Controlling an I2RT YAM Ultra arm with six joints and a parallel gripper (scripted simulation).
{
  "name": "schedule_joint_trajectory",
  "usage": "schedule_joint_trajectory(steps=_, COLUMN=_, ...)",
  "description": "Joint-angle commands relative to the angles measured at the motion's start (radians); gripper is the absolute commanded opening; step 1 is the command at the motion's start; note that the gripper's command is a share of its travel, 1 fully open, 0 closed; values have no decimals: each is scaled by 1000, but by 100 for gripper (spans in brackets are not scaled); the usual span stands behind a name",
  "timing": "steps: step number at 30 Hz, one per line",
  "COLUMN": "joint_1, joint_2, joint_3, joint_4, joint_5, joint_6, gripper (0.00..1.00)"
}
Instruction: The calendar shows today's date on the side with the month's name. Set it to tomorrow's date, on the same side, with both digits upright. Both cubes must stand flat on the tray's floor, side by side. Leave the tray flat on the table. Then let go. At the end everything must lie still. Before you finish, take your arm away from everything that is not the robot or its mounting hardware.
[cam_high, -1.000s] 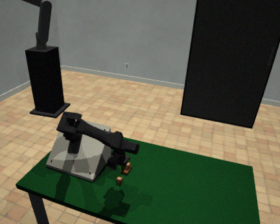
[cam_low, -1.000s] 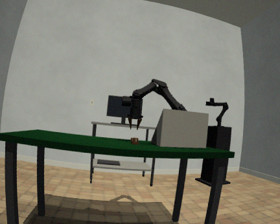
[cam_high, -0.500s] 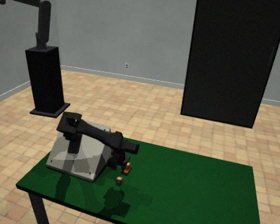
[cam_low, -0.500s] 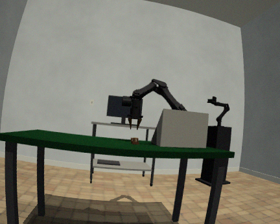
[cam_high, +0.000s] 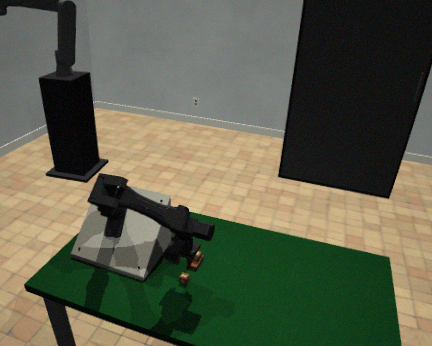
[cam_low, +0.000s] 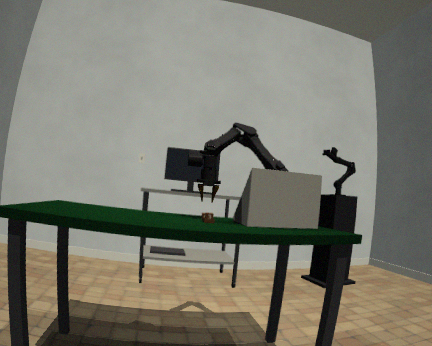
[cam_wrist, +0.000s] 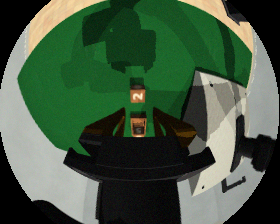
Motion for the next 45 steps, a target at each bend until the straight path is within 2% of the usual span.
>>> schedule_joint_trajectory(steps=1, joint_1=3, joint_2=-2, joint_3=-2, joint_4=20, joint_5=3, joint_6=-12, gripper=45)
schedule_joint_trajectory(steps=23, joint_1=-53, joint_2=43, joint_3=-45, joint_4=157, joint_5=0, joint_6=-86, gripper=45)
schedule_joint_trajectory(steps=45, joint_1=-74, joint_2=62, joint_3=-57, joint_4=206, joint_5=-1, joint_6=-114, gripper=45)
